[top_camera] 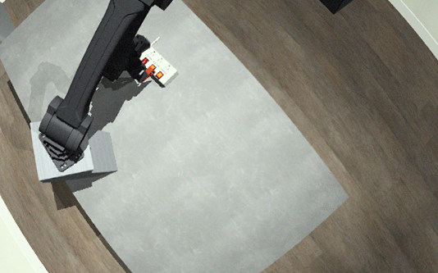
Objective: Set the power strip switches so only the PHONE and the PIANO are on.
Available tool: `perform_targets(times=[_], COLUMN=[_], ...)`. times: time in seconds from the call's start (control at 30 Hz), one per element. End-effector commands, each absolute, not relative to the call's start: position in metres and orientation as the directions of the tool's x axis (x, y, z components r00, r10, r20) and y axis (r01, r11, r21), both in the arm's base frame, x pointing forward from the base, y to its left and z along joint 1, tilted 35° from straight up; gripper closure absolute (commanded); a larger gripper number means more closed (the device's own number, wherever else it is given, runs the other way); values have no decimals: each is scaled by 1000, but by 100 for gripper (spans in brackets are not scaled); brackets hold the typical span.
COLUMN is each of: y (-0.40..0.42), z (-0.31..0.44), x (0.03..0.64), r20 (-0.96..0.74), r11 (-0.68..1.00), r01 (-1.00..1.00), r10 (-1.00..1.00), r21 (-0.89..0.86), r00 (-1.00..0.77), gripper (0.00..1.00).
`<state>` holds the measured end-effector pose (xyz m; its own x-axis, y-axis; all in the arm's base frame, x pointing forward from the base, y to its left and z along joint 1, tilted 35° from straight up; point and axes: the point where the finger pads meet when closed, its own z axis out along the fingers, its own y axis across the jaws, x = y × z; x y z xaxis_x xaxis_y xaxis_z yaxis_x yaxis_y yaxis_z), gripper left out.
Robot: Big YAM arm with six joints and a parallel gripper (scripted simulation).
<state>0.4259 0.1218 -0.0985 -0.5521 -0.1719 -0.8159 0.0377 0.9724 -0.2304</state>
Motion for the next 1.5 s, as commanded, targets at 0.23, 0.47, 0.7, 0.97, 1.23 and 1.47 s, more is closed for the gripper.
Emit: perform_targets(times=[0.23,0.47,0.7,0.97,1.23,1.47], y=[127,127,140,157,173,173], z=[-98,-98,-86,-69,-18,13], x=[421,421,434,445,446,440], r20=[-813,-813,-809,-736,-617,-560], r11=[970,970,978,979,979,977], r01=[17,17,20,11,16,30], r10=[-194,-194,-160,-146,-117,-95], r21=[-243,-243,-208,-205,-206,-210], r00=[-550,-550,-566,-661,-778,-823], gripper=[0,0,0,0,0,0])
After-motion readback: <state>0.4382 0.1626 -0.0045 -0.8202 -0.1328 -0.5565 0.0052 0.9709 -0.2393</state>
